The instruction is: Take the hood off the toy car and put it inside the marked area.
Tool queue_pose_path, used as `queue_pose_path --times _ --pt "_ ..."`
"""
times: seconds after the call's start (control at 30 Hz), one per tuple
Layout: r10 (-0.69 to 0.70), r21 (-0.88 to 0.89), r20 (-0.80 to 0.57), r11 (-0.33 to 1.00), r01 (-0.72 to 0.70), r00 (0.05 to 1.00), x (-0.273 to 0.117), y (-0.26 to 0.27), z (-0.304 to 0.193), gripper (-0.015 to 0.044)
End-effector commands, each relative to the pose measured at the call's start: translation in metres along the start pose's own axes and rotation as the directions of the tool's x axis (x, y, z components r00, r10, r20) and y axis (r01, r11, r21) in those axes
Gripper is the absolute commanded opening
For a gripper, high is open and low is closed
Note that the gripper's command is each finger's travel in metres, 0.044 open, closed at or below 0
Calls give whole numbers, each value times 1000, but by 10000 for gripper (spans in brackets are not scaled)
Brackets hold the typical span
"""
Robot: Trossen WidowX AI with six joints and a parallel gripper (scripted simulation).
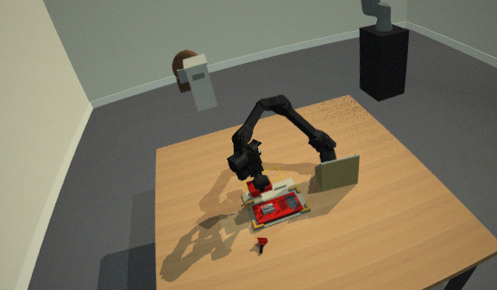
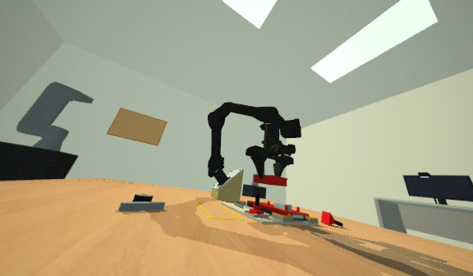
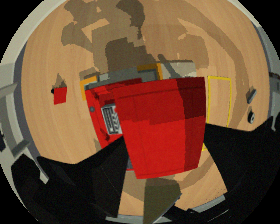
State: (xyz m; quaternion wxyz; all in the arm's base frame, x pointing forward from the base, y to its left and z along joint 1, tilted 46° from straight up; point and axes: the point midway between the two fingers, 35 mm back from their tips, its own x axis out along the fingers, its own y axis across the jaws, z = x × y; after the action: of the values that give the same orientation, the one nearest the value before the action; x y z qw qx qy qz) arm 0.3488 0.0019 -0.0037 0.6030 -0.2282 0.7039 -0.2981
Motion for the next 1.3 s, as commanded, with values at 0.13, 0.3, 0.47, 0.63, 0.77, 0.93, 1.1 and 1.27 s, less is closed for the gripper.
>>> queue_pose_path --times 0.13,0.3,0.47,0.63,0.77,0.93,1.1,1.27 --pt "1 0 8 1000 -1 1000 -5 -39 -3 0" --pt "0 0 9 1000 0 1000 -5 -64 -8 0" --pt "-2 1 8 1000 2 1000 -6 -88 -14 0" --pt "-6 3 7 1000 6 1000 -5 -111 -22 0" --pt "-10 4 6 1000 10 1000 -5 -129 -29 0" --pt "-16 6 4 1000 16 1000 -4 -150 -40 0" --pt "-20 7 2 1000 20 1000 -3 -160 -46 0" --pt "-20 7 2 1000 20 1000 -1 -160 -46 0"
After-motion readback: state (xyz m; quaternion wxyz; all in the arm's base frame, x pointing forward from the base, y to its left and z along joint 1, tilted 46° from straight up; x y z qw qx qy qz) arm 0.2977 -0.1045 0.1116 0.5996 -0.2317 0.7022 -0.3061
